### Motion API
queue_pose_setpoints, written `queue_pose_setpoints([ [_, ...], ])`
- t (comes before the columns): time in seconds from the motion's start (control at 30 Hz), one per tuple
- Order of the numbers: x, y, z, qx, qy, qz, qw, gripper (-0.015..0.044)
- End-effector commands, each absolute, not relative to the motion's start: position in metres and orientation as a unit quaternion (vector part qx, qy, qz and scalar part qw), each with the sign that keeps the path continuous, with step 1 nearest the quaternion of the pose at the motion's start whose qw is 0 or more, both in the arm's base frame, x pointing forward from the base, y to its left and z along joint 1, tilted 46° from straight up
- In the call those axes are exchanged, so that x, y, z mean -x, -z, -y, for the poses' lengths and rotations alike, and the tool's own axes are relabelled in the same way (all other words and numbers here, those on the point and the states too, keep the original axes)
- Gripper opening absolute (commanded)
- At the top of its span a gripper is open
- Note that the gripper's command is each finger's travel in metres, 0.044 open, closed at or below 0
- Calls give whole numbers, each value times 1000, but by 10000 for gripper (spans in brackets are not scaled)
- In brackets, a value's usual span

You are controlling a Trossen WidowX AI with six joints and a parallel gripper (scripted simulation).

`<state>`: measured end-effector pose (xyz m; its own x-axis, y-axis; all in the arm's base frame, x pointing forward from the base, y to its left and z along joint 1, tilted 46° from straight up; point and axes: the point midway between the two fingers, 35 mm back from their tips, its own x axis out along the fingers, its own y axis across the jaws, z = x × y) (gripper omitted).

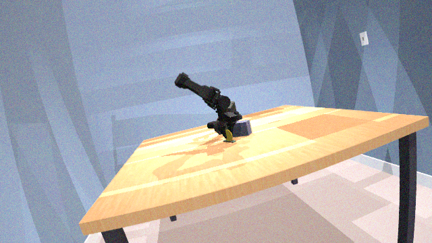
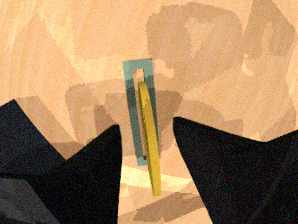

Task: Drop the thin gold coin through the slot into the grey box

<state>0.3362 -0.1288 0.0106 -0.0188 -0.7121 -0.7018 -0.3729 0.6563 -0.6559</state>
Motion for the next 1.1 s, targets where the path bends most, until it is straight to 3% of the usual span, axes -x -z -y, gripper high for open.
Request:
queue_pose_setpoints([
  [0.0, -334, -5, 134, 391, 145, -700, 580, 161],
  [0.17, -333, -2, 139, 391, 145, -700, 580, 161],
  [0.37, -333, -2, 139, 391, 145, -700, 580, 3],
  [1.07, -337, -17, 121, 390, 143, -700, 581, 0],
])
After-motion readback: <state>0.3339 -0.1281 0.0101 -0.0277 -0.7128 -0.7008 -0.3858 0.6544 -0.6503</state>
